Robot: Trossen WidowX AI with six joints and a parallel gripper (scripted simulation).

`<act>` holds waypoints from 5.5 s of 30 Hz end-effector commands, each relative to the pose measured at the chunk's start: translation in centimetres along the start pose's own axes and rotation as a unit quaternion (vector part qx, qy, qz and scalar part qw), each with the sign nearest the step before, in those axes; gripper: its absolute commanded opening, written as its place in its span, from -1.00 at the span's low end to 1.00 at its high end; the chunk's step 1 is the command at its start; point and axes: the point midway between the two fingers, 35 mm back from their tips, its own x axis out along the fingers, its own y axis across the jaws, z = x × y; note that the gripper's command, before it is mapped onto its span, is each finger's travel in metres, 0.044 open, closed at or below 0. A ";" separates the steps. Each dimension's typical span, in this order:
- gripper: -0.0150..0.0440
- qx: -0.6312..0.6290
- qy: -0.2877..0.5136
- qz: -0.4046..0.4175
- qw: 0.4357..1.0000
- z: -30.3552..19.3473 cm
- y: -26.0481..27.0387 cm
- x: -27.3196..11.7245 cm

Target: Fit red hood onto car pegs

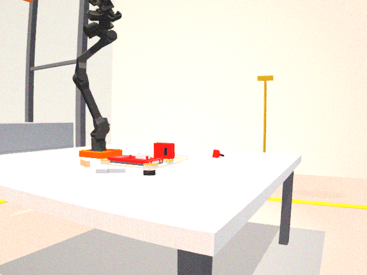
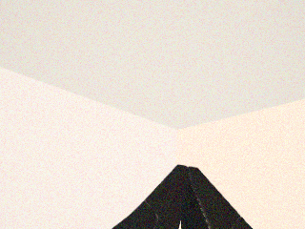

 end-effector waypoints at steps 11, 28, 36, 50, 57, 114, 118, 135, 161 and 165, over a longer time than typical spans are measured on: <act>-0.49 -0.172 0.066 0.056 0.981 -7.1 -2.9 -1.5; -0.49 -0.504 0.325 0.058 0.798 -20.2 -21.2 -6.7; -0.49 -0.613 0.442 0.001 0.654 -20.1 -32.9 -10.2; -0.49 -0.669 0.618 -0.175 0.374 -10.7 -50.0 -18.6; -0.49 -0.634 0.677 -0.299 0.226 -2.7 -54.7 -23.7; -0.49 -0.493 0.697 -0.521 0.002 11.4 -57.3 -35.0; -0.49 -0.493 0.697 -0.521 0.002 11.1 -57.3 -35.2; -0.49 -0.493 0.697 -0.521 0.002 10.1 -57.4 -36.1; -0.49 -0.492 0.698 -0.521 0.002 8.5 -57.4 -37.6; -0.49 -0.492 0.698 -0.521 0.003 8.0 -57.1 -37.4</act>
